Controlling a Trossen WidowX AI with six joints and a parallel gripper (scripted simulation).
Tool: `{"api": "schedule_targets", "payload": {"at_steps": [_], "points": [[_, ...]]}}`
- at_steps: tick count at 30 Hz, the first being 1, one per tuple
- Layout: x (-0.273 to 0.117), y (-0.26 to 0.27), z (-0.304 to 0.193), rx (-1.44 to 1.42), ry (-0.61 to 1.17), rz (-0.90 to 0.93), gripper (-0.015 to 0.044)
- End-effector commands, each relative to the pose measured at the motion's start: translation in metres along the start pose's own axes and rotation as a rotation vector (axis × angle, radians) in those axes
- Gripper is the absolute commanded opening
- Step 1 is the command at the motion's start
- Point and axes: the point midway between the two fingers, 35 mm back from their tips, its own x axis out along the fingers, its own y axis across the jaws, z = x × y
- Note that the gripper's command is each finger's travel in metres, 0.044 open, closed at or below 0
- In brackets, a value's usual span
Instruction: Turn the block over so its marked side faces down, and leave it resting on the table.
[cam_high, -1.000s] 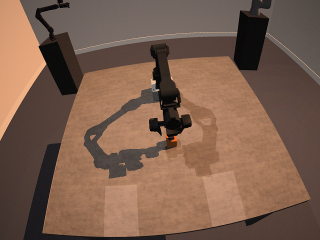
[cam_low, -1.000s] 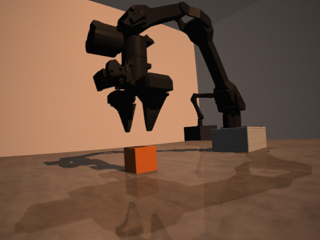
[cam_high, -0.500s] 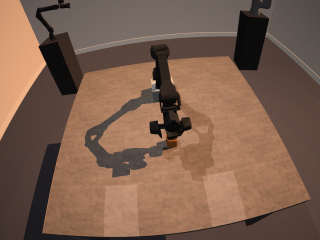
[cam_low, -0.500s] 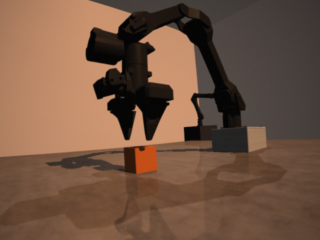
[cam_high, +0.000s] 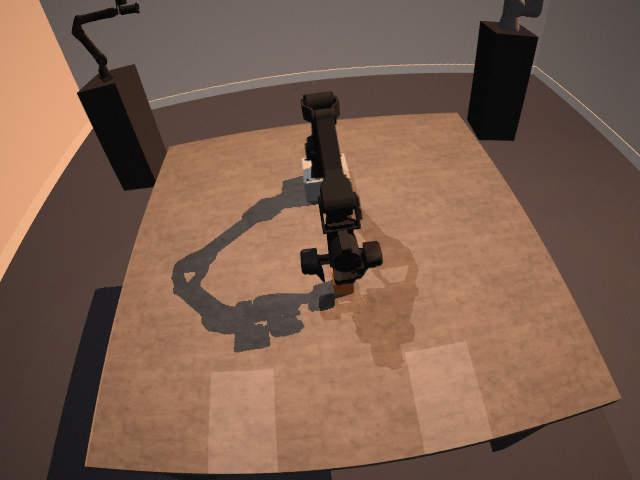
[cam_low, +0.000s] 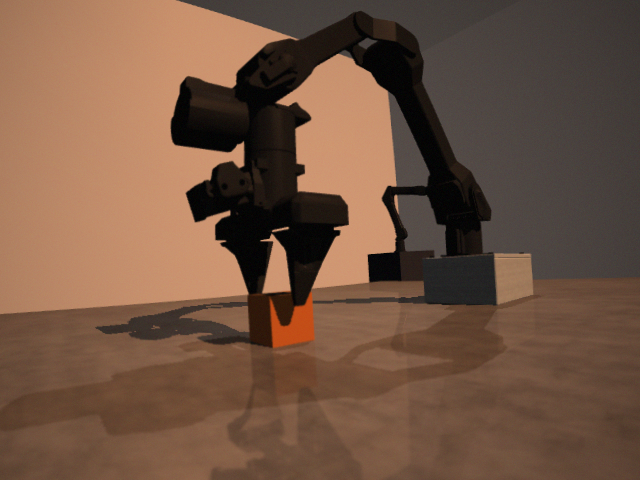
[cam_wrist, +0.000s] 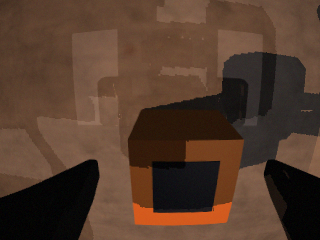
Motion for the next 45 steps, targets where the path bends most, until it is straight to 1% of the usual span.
{"api": "schedule_targets", "payload": {"at_steps": [1,4,13,31,34,37,45], "points": [[0.011,0.000,-0.003,-0.006,0.011,0.003,0.0440],[0.012,0.000,-0.003,-0.006,0.011,0.003,0.0440],[0.012,0.000,-0.003,-0.006,0.011,0.003,0.0204],[0.012,0.000,-0.003,-0.006,0.011,0.003,0.0084],[0.001,0.000,-0.003,-0.006,0.011,0.003,0.0005],[-0.017,0.000,-0.003,-0.006,0.011,0.003,0.0000],[-0.017,0.000,-0.002,-0.006,-0.010,0.003,0.0000]]}}
